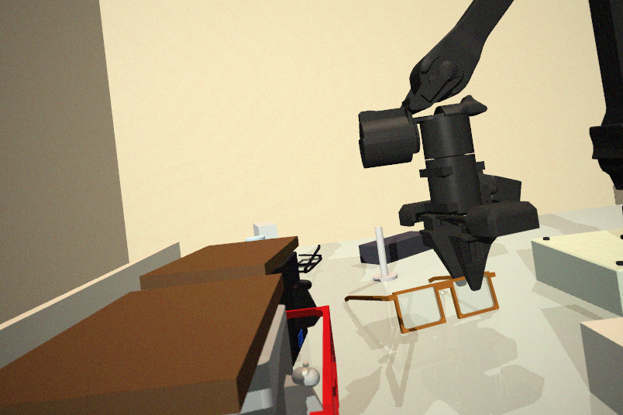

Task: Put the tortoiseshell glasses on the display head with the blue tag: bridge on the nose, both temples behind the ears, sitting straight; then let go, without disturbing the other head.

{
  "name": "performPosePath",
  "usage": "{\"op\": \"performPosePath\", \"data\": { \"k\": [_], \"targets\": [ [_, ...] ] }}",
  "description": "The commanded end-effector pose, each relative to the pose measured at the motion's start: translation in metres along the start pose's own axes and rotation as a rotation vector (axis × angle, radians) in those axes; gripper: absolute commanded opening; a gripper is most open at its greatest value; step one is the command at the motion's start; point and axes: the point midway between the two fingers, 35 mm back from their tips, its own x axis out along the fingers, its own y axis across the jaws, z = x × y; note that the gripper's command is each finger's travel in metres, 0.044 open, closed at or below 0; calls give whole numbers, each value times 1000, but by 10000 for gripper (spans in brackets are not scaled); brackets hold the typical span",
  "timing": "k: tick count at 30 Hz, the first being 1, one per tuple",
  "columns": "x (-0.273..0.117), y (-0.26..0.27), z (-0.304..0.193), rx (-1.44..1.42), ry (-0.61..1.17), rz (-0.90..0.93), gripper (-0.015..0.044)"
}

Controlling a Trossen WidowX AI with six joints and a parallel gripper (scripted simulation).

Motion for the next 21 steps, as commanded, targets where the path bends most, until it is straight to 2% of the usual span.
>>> {"op": "performPosePath", "data": {
  "k": [1,4,8,12,16,21],
  "targets": [
    [-4,1,-3,-7,10,2,108],
    [-12,0,-3,-7,11,2,108],
    [-49,-10,-3,-7,11,1,108],
    [-52,-11,-2,-7,11,1,108],
    [-46,-9,-3,-14,9,3,200],
    [-46,-9,-3,-14,9,3,200]
  ]
}}
